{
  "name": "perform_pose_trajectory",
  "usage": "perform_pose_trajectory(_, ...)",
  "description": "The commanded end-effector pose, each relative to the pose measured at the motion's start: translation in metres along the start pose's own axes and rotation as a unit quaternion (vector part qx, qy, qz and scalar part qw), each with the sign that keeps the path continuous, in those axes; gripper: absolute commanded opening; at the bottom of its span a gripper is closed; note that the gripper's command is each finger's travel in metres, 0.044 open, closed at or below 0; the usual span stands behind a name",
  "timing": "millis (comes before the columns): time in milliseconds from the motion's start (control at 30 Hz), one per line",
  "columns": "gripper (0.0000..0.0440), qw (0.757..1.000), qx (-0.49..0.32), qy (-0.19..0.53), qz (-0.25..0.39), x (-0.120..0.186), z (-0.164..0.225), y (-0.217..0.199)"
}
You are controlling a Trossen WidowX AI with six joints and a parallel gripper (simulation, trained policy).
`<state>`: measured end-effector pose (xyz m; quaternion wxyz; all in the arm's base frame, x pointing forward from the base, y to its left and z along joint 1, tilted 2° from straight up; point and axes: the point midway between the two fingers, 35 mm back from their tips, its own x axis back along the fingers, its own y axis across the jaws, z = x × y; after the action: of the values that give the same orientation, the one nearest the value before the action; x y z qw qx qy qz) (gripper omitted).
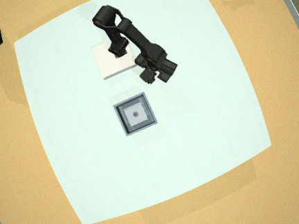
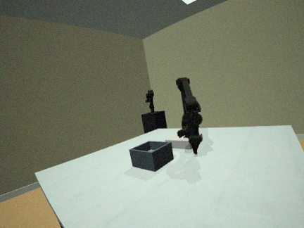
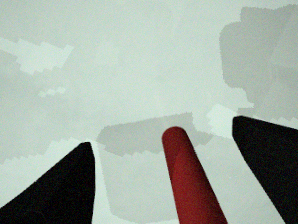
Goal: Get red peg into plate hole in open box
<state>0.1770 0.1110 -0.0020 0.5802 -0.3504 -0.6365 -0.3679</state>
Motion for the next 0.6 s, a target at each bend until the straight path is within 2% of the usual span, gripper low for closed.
perform_pose_trajectory(0,0.0224,1.000,-0.004,0.013,0.009,-0.003,0.002,-0.004)
perform_pose_trajectory(267,0.0014,0.999,0.003,0.039,0.015,0.000,0.003,0.000)
perform_pose_trajectory(300,0.0000,0.999,0.003,0.042,0.016,0.000,0.003,0.001)
perform_pose_trajectory(567,0.0000,0.999,0.032,0.003,-0.012,0.019,-0.014,0.014)
